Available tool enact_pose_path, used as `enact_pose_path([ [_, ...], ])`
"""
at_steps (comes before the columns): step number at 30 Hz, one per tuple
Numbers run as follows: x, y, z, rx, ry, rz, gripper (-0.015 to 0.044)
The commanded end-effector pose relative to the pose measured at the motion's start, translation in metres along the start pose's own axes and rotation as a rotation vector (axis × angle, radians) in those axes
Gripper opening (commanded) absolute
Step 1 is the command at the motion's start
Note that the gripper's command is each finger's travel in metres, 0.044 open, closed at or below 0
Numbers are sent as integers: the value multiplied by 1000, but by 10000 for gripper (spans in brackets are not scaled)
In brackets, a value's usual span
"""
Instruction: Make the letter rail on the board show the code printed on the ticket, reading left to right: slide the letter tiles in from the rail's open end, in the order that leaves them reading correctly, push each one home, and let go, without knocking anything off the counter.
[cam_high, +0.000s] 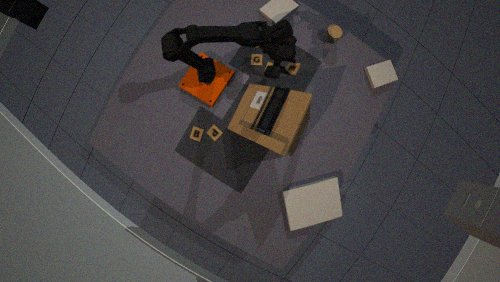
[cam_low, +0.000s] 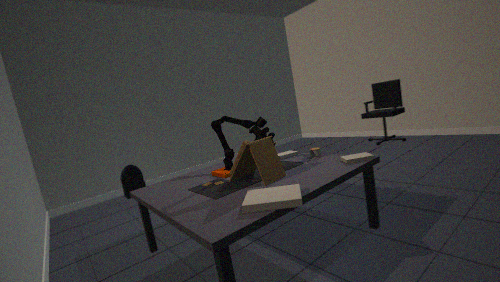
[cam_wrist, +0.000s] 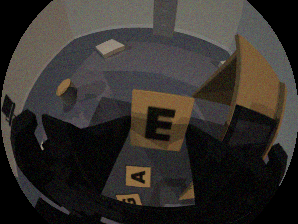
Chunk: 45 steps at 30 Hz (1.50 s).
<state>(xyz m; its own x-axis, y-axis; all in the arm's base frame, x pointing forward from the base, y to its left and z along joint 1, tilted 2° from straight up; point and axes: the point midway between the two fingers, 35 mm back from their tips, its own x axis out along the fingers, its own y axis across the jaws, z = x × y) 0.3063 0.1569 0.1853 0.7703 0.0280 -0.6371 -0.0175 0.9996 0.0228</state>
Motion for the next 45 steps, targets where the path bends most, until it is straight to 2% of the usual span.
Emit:
enact_pose_path([
  [1, -1, -1, 0, -3, 1, 5, 0],
  [45, -2, -25, 1, -5, 1, 4, 0],
])
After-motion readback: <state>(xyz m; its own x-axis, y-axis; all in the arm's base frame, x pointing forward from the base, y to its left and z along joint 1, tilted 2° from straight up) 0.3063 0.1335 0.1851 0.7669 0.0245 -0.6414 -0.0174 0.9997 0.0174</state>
